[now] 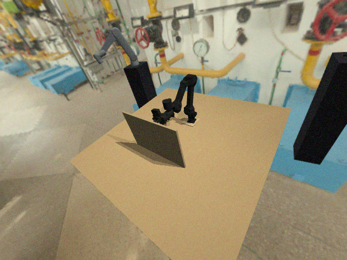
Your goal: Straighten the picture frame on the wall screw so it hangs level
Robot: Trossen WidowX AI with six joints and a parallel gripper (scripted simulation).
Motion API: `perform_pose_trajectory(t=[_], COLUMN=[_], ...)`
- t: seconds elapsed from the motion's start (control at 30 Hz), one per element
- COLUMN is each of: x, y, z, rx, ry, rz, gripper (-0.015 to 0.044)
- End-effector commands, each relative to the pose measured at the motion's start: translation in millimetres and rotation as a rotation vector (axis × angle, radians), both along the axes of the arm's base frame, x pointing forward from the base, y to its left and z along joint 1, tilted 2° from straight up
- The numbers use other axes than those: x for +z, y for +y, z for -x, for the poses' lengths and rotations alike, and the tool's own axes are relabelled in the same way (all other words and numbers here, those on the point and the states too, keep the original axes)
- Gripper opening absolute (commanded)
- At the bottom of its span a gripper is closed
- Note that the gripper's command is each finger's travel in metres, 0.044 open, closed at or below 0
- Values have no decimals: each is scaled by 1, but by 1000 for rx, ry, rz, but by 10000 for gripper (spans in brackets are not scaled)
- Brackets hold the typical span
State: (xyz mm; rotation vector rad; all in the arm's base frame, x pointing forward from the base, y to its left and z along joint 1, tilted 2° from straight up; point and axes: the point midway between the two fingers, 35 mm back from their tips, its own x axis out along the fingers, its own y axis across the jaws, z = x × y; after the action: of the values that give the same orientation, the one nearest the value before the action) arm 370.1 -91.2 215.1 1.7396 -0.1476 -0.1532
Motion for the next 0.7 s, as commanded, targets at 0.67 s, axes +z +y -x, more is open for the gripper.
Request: perform_pose_trajectory(t=[0.67], x=[4], y=[-1], z=[0], rx=[-4], ry=[-1], rz=[1], gripper=[0])
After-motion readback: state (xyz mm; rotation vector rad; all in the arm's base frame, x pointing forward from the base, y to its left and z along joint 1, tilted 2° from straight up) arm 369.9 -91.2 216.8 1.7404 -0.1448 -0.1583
